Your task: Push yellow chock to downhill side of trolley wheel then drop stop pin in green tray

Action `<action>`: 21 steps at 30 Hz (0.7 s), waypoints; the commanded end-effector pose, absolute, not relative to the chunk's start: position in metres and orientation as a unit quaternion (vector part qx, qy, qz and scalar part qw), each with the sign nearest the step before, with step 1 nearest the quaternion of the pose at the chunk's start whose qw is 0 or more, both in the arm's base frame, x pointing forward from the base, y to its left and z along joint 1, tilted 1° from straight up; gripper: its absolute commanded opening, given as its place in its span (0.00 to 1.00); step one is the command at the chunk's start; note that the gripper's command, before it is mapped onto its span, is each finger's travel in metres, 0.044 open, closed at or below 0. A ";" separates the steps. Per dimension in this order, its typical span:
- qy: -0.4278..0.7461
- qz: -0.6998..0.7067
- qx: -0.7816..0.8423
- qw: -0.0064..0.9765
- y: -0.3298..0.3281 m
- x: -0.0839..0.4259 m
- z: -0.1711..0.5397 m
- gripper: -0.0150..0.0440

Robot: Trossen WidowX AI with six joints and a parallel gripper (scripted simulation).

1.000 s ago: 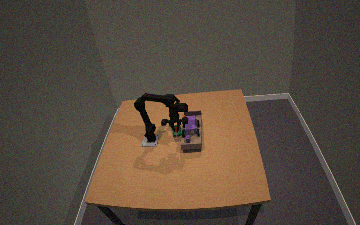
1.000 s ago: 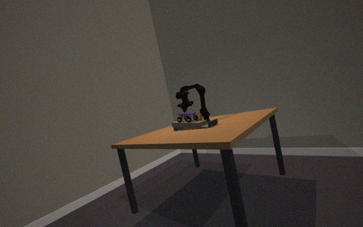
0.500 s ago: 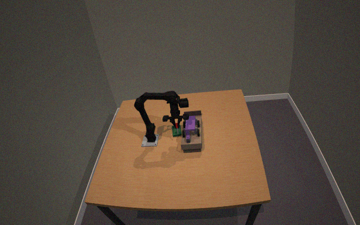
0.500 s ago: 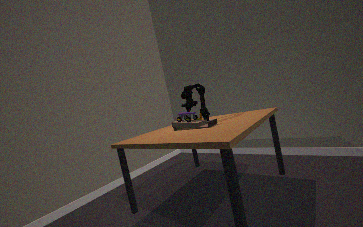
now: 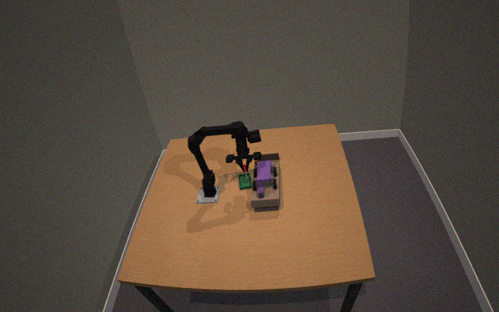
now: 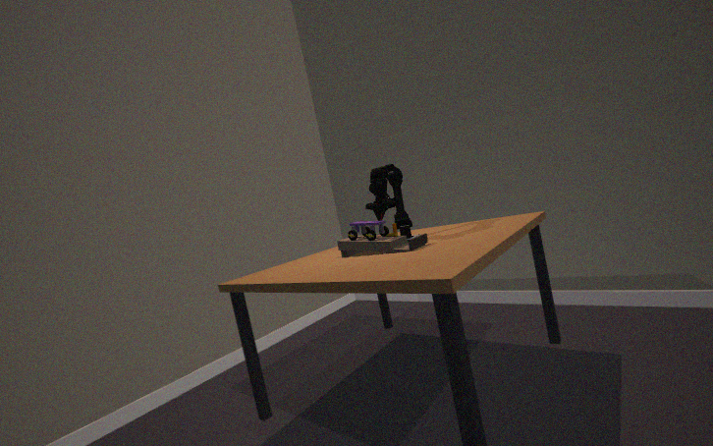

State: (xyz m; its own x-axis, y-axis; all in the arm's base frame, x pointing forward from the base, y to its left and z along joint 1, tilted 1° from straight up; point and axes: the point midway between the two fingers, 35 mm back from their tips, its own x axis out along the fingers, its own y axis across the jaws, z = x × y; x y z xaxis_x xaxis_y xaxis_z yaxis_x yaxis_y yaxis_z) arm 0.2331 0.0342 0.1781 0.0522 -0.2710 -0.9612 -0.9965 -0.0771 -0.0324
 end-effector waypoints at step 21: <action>0.534 0.438 -0.589 0.419 0.110 0.224 0.169 0.25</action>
State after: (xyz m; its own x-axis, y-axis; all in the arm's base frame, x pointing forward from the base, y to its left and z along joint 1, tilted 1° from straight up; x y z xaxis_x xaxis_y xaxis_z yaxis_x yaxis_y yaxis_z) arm 0.2225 0.1081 0.1689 0.0480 -0.2652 -0.9630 -0.9963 -0.0817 -0.0271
